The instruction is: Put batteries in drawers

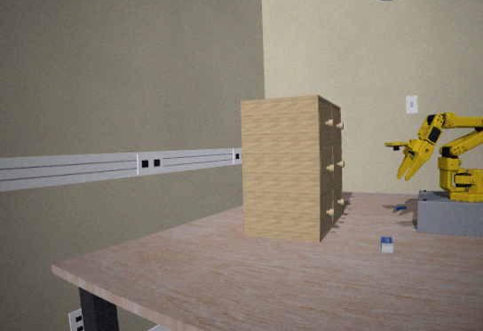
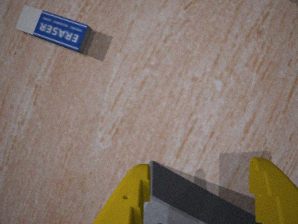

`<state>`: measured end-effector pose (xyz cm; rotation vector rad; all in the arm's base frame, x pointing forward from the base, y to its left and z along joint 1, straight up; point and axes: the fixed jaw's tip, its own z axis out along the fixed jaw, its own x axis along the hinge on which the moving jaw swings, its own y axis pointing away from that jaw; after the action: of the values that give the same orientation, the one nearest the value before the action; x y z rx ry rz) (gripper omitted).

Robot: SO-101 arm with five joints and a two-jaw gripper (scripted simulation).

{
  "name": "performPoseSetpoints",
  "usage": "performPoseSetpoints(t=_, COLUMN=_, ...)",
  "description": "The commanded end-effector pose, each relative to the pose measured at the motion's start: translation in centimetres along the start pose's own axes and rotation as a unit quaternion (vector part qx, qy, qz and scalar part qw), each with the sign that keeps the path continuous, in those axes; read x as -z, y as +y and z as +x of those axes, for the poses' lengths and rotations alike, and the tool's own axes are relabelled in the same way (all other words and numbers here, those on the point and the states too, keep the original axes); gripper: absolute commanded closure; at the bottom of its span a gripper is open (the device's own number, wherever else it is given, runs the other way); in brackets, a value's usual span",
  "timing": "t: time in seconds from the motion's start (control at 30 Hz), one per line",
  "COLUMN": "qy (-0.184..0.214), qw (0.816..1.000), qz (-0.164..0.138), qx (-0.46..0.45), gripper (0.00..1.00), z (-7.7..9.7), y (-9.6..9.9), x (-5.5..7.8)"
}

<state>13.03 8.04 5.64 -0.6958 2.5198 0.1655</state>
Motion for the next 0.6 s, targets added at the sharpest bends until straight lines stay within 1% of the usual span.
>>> performPoseSetpoints(t=0.0, qy=0.008, qw=1.0, qz=0.002, qx=0.0, gripper=0.79, z=0.4, y=-0.1, x=-0.1)
performPoseSetpoints(t=0.17, qy=0.008, qw=1.0, qz=0.002, qx=0.0, gripper=0.79, z=0.4, y=-0.1, x=-0.1)
performPoseSetpoints(t=0.57, qy=-0.047, qw=0.998, qz=0.026, qx=-0.038, gripper=0.79, z=-1.7, y=-1.7, x=-2.0)
